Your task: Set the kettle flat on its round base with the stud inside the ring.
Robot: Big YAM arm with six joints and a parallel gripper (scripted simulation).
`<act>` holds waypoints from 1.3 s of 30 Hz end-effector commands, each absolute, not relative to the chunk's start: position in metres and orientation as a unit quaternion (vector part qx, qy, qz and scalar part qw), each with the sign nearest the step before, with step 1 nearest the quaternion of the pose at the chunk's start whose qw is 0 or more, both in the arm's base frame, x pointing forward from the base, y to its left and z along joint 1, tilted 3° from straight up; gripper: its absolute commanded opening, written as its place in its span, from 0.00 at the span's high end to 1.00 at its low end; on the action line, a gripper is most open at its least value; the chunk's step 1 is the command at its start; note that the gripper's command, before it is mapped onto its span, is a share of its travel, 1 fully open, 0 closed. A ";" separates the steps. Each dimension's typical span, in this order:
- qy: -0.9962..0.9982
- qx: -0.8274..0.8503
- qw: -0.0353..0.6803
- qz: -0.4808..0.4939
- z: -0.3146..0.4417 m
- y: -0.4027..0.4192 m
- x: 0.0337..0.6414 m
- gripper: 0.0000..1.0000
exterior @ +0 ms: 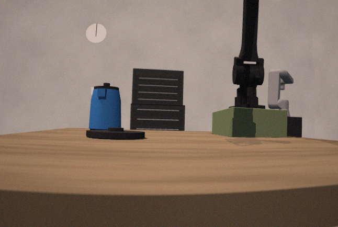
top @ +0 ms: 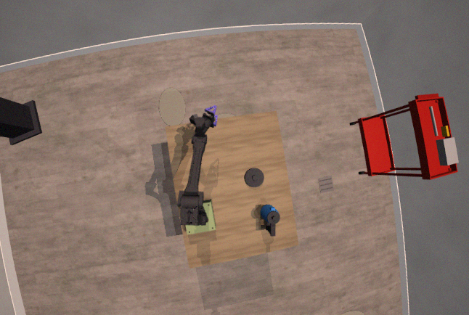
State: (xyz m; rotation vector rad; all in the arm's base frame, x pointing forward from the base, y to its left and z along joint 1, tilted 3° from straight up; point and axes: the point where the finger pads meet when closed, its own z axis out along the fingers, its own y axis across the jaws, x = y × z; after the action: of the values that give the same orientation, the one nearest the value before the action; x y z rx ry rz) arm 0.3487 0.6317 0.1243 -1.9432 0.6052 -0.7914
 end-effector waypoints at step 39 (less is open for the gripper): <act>0.440 -0.669 0.539 -0.262 0.236 0.524 0.467 0.26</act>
State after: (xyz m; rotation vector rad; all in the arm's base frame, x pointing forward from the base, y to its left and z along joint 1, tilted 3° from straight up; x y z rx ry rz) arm 0.4485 0.5461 0.1966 -1.7132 0.9561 -0.6634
